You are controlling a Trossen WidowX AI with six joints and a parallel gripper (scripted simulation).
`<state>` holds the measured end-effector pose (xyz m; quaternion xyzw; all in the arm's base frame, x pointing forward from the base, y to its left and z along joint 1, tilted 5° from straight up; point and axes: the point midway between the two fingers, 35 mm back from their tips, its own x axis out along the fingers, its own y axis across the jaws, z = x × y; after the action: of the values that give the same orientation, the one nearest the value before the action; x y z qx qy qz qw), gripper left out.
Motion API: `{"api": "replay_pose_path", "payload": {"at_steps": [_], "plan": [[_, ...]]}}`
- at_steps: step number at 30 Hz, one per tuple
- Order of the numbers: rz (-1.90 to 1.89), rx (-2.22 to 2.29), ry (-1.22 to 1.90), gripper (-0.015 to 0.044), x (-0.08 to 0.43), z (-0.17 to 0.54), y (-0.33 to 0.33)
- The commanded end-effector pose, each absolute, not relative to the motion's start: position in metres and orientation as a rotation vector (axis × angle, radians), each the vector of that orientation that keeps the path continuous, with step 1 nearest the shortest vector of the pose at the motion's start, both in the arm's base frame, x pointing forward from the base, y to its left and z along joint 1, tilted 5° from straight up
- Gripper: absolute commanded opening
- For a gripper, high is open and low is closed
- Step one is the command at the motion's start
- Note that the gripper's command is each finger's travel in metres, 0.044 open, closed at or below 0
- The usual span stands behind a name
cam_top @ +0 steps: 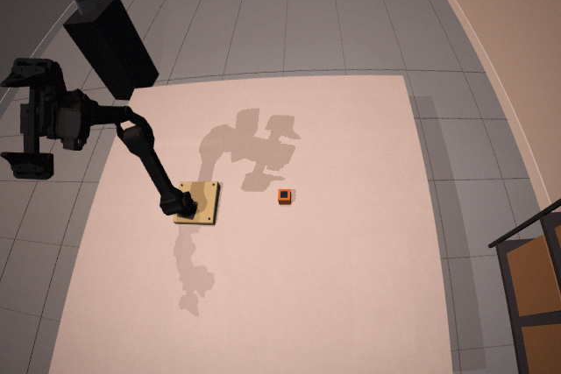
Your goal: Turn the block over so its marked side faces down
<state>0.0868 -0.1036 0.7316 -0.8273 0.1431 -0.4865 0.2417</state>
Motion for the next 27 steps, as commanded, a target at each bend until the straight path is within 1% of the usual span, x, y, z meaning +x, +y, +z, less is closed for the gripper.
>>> {"api": "replay_pose_path", "payload": {"at_steps": [1, 10, 15, 20, 27], "plan": [[-1.127, -2.043, 0.299, 0.044, 0.128, 0.701, -0.151], [-0.837, -1.731, 0.211, 0.044, 0.201, 0.645, -0.19], [-0.615, -1.45, 0.209, 0.044, 0.261, 0.591, -0.203], [-0.424, -1.199, 0.251, 0.044, 0.314, 0.535, -0.197], [-0.159, -0.912, 0.373, 0.044, 0.38, 0.445, -0.155]]}}
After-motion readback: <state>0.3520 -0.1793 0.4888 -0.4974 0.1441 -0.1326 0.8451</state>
